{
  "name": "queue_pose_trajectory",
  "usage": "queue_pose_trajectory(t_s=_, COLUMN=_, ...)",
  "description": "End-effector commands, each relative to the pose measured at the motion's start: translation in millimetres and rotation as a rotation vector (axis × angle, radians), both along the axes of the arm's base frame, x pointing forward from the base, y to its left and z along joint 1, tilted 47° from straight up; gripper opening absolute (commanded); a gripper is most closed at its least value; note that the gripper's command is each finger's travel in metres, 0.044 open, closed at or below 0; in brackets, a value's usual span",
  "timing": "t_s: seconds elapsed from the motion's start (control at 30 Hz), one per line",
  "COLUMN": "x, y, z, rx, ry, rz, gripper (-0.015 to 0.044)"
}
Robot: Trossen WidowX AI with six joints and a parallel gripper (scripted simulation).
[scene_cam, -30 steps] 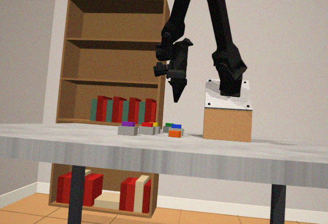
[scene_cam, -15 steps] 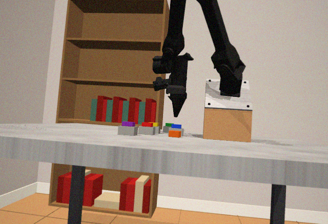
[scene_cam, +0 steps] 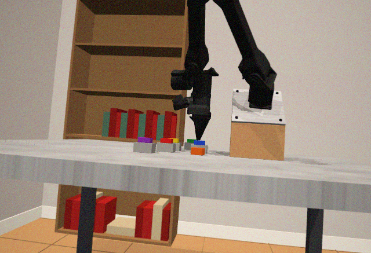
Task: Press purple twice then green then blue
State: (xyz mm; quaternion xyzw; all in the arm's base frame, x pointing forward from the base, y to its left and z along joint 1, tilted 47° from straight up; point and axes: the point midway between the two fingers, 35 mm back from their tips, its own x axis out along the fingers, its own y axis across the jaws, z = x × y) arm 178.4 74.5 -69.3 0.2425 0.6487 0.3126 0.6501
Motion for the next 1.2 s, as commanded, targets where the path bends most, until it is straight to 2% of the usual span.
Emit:
queue_pose_trajectory(t_s=0.0, x=-5, y=7, z=-5, rx=0.007, ry=0.016, rz=-0.001, gripper=0.002)
queue_pose_trajectory(t_s=0.73, x=-5, y=7, z=-5, rx=0.007, ry=0.016, rz=-0.001, gripper=0.002)
queue_pose_trajectory(t_s=0.9, x=-3, y=-17, z=16, rx=0.005, ry=0.015, rz=-0.001, gripper=0.002)
queue_pose_trajectory(t_s=1.03, x=-3, y=-18, z=18, rx=0.005, ry=0.015, rz=-0.001, gripper=0.002)
queue_pose_trajectory(t_s=1.17, x=10, y=-13, z=30, rx=-0.018, ry=0.028, rz=-0.009, gripper=0.0125)
